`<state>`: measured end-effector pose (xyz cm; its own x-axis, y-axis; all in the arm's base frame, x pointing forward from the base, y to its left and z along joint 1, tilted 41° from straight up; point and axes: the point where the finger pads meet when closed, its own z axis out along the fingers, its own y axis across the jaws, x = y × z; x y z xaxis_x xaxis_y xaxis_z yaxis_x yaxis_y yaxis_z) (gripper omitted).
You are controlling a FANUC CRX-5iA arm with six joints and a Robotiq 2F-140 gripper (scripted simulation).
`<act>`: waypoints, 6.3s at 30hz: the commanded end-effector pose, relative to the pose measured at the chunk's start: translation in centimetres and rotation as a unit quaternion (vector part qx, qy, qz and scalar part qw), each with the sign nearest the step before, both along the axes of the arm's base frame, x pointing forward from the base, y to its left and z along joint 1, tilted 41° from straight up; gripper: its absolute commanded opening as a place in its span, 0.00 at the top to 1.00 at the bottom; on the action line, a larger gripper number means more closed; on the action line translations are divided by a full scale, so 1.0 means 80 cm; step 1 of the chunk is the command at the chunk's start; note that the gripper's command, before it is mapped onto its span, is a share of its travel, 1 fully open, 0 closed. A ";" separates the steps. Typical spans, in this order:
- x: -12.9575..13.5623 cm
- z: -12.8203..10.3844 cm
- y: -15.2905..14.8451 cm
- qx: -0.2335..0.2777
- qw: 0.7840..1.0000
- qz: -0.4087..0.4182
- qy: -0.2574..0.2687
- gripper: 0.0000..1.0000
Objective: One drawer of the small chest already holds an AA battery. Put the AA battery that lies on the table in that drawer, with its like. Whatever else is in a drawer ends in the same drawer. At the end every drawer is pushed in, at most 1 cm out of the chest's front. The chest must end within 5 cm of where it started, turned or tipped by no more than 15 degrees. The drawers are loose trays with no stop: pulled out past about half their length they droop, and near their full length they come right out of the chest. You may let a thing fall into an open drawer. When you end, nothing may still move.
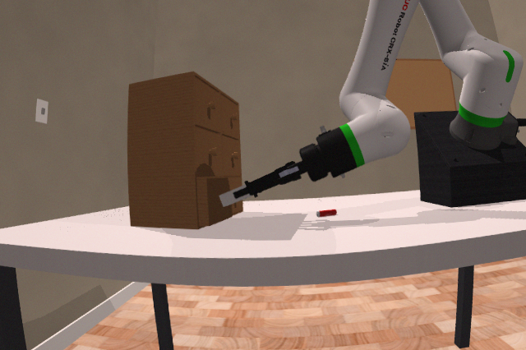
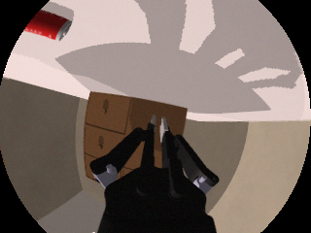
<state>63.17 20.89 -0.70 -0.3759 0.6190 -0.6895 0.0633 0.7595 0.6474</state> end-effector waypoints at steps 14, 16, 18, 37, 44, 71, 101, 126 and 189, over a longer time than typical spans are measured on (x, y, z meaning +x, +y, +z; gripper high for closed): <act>-0.027 0.002 0.000 0.000 1.000 0.000 0.000 0.92; -0.031 0.002 0.001 0.000 1.000 0.000 0.000 0.92; -0.034 0.002 0.001 0.000 1.000 0.000 0.000 0.92; -0.054 0.004 0.001 0.000 1.000 0.000 0.000 0.92; -0.057 0.004 0.001 0.000 1.000 0.000 0.000 0.92; -0.057 0.004 0.001 0.000 1.000 0.000 0.000 0.85; -0.120 0.008 0.003 0.000 1.000 0.000 0.000 0.80; -0.175 0.101 -0.072 0.000 1.000 0.000 0.000 0.80; -0.300 0.209 -0.154 0.036 0.819 0.371 0.436 0.80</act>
<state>39.14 10.10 15.79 -0.9992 0.0108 0.0385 0.0342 0.7296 0.6830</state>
